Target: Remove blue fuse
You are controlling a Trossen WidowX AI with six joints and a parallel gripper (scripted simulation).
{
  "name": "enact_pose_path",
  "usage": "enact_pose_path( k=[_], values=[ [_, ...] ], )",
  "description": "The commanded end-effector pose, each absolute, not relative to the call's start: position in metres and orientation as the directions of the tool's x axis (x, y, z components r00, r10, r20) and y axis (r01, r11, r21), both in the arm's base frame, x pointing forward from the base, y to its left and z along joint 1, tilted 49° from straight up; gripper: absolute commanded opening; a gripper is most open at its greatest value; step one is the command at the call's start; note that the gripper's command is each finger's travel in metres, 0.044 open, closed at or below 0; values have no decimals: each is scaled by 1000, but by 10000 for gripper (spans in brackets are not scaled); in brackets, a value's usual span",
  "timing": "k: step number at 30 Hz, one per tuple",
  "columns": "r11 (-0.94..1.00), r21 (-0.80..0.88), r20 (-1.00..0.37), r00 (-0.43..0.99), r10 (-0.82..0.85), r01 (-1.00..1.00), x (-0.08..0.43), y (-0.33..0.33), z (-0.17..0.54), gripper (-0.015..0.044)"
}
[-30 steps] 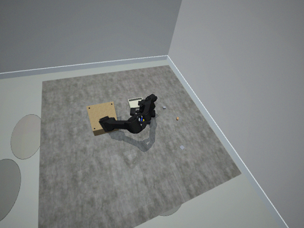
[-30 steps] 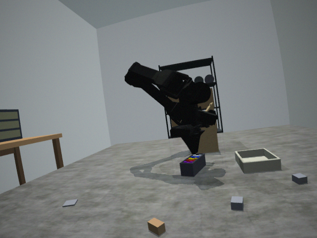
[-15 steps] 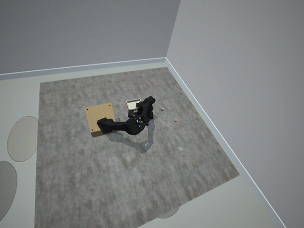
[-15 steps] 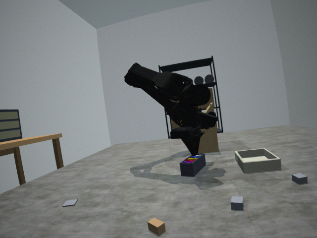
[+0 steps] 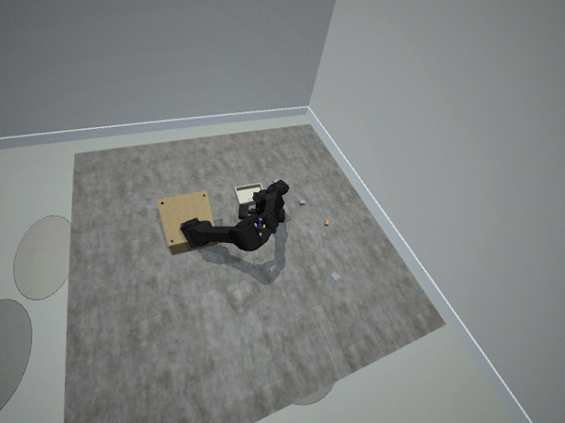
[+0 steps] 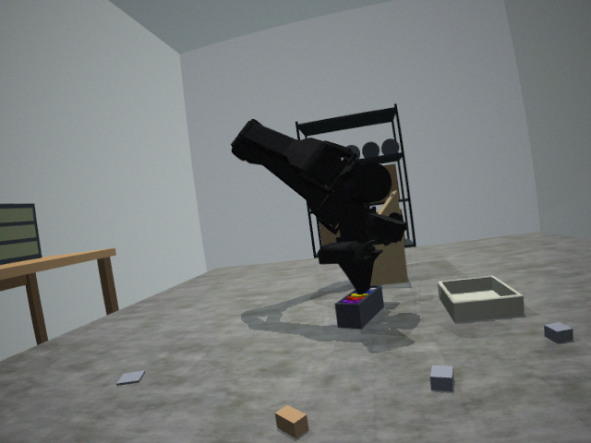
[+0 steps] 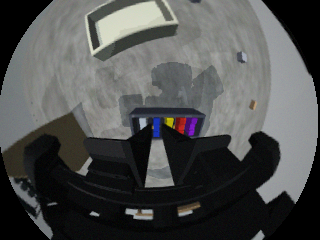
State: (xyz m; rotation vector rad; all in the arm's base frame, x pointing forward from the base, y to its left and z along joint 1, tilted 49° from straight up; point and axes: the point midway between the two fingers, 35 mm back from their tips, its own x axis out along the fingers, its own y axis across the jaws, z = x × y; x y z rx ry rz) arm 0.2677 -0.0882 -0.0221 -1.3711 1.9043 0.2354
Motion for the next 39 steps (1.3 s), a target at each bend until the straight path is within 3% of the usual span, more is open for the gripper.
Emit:
enact_pose_path(
  k=[1,11,39],
  values=[
    [402,-270,-666,-131,-734,-875,267,-90,-23,68],
    [406,-272,-669,-132,-732,-873,267,-89,-22,1],
    [405,-271,-669,-131,-732,-873,269,-80,-15,0]
  ],
)
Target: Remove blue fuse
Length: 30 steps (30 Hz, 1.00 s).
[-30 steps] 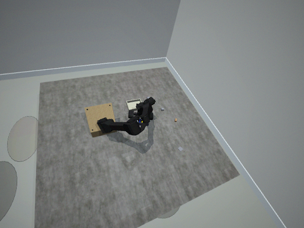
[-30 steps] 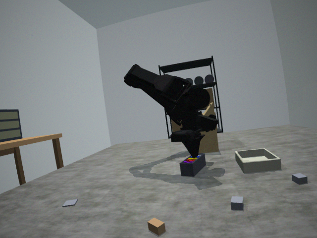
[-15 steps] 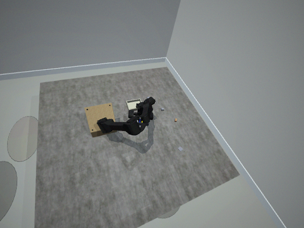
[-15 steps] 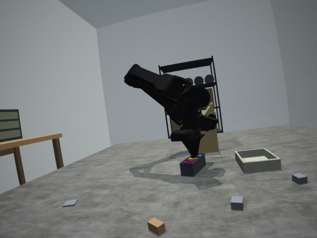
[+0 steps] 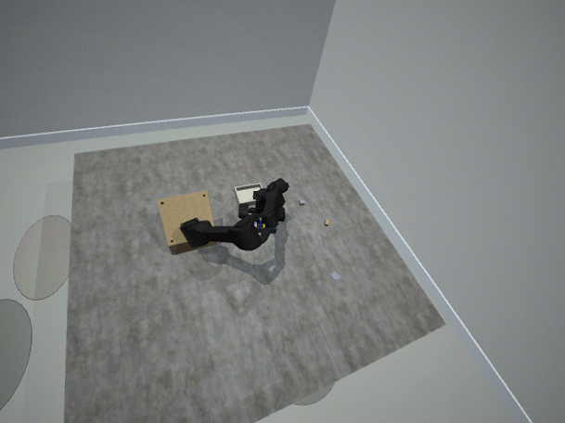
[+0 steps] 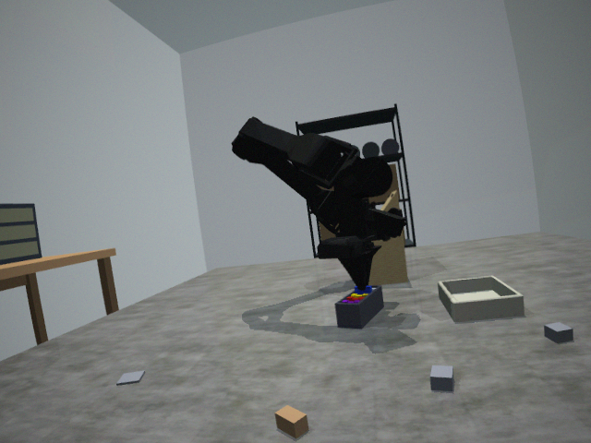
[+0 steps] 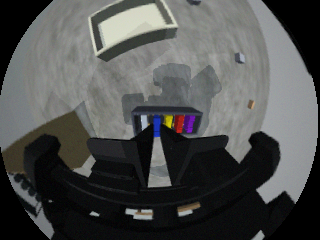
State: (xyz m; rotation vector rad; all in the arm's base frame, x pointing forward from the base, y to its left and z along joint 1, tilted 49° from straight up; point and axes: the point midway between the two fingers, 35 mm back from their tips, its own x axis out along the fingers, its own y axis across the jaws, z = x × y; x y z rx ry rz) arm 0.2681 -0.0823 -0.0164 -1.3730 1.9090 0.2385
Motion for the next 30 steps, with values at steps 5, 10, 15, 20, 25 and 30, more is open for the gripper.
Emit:
enact_pose_path(
  k=[5,10,15,20,25,30],
  values=[
    [404,-271,-669,-131,-732,-874,270,-78,-13,0],
    [404,-271,-669,-131,-732,-874,270,-76,-12,0],
    [404,-271,-669,-131,-732,-874,270,-75,-10,0],
    [404,-271,-669,-131,-732,-874,271,-73,-9,0],
    [404,-270,-669,-131,-732,-874,271,-71,-7,0],
    [403,-270,-669,-131,-732,-874,271,-69,-5,0]
  ],
)
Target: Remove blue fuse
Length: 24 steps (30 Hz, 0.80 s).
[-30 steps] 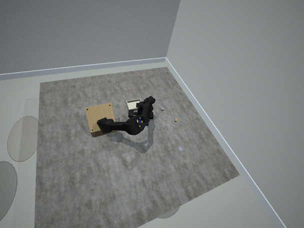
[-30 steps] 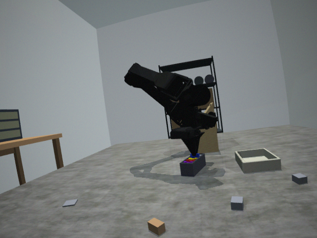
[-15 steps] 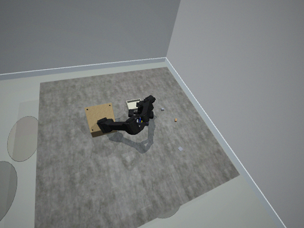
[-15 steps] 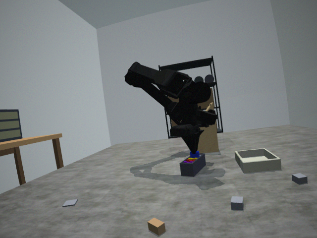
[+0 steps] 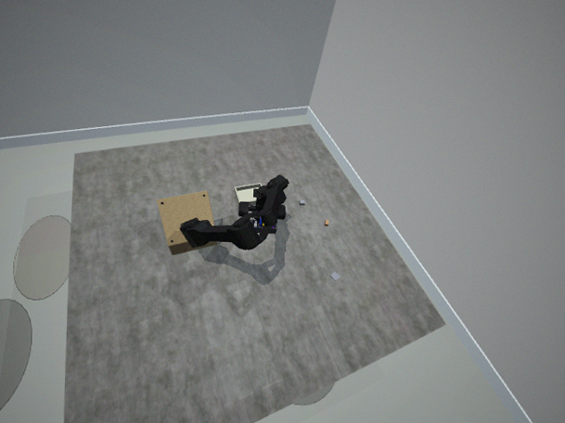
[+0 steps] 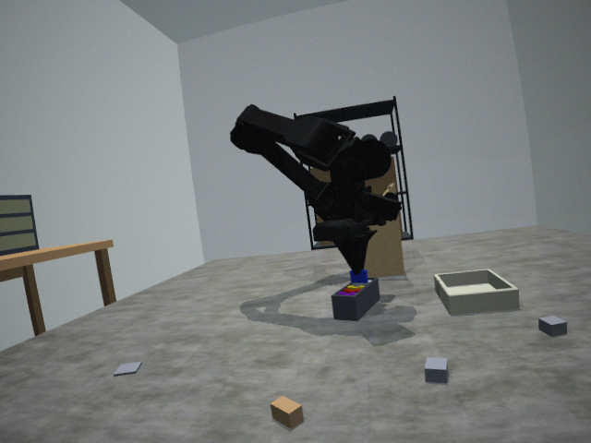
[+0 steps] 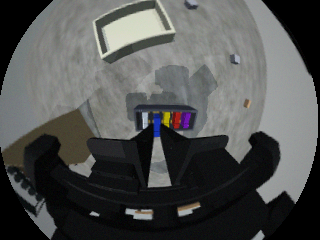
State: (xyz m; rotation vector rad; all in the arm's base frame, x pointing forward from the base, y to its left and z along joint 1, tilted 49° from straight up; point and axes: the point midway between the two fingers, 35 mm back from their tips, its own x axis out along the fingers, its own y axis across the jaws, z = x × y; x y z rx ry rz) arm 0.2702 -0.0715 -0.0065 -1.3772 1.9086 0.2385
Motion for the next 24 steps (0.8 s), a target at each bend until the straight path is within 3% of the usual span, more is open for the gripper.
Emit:
enact_pose_path(
  k=[1,24],
  values=[
    [403,-270,-669,-131,-732,-874,271,-69,-5,0],
    [402,-270,-667,-131,-733,-875,272,-61,3,0]
  ],
)
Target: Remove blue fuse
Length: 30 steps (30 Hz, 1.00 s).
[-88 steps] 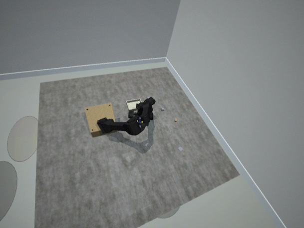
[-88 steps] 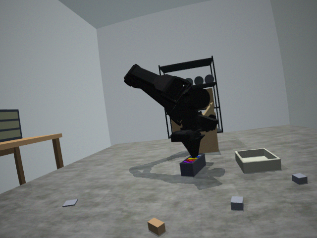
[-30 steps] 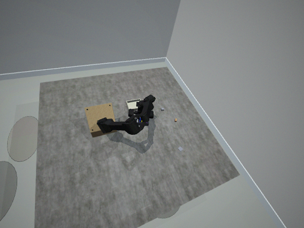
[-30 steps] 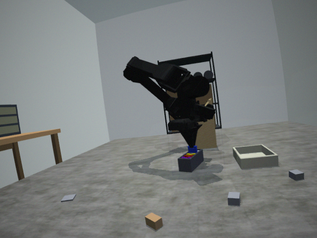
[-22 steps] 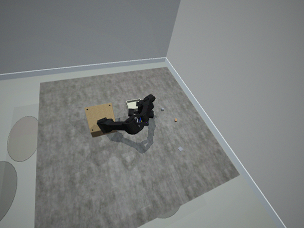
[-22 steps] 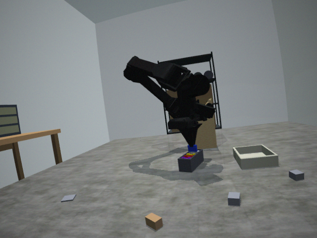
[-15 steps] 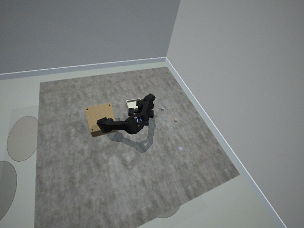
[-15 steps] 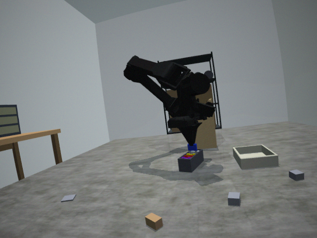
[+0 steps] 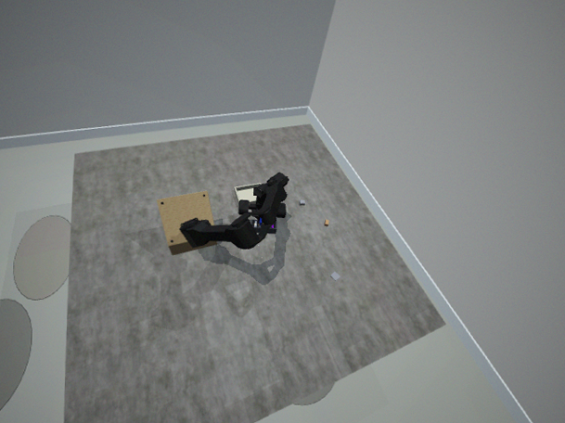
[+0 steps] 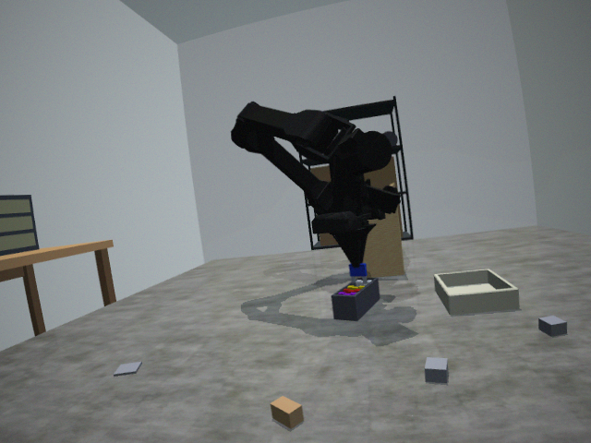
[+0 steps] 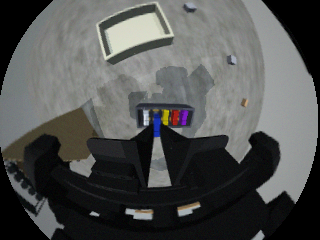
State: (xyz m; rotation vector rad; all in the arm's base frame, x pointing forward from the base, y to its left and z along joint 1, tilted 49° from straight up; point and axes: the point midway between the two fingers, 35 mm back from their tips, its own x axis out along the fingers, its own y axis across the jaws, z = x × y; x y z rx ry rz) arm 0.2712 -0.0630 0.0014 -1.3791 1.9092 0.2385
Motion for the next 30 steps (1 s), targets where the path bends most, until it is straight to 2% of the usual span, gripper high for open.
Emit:
enact_pose_path(
  k=[1,19,30],
  values=[
    [402,-270,-667,-131,-733,-875,272,-60,3,0],
    [402,-269,-668,-131,-732,-875,275,-44,17,0],
    [403,-268,-676,-127,-726,-875,298,-11,-14,0]
  ],
)
